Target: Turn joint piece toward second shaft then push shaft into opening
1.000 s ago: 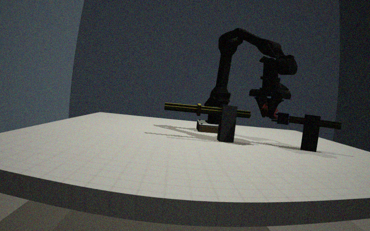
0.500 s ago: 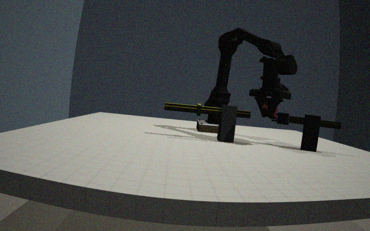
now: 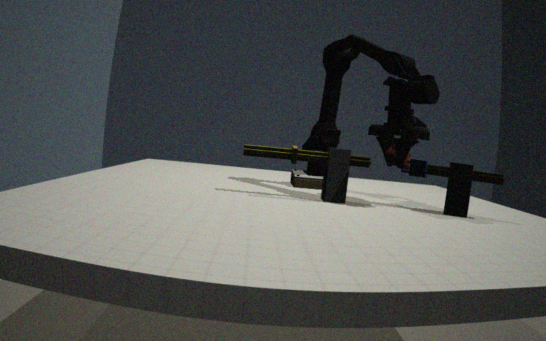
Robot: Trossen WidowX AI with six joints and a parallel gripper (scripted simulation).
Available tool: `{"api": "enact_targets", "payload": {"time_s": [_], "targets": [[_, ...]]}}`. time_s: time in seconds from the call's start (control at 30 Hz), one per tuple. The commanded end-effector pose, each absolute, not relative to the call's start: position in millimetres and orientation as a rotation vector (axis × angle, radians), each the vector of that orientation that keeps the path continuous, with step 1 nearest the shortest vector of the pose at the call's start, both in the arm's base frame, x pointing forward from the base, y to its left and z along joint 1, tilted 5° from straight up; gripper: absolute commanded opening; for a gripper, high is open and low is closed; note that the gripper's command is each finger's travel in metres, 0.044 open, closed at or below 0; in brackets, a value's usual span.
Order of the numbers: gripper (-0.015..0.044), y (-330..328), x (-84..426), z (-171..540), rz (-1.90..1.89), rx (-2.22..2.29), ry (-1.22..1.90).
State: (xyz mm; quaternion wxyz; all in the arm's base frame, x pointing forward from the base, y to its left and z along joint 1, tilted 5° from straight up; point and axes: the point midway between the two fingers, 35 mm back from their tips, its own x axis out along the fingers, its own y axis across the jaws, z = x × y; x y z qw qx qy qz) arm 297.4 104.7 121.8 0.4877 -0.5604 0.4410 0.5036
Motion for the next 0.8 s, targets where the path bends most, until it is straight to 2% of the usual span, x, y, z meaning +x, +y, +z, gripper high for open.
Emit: {"api": "enact_targets", "payload": {"time_s": [0.0, 0.33, 0.4, 0.57, 0.77], "targets": [[0.0182, 103.8, 297.6, 121.0, 1.218, -1.363, 1.078], [0.0182, 103.8, 297.6, 121.0, 1.218, -1.363, 1.078], [0.0147, 104.7, 297.4, 121.8, 1.225, -1.362, 1.072], [0.0147, 104.7, 297.4, 121.8, 1.225, -1.362, 1.072], [0.0000, 104.7, 297.4, 121.8, 1.225, -1.362, 1.072]]}}
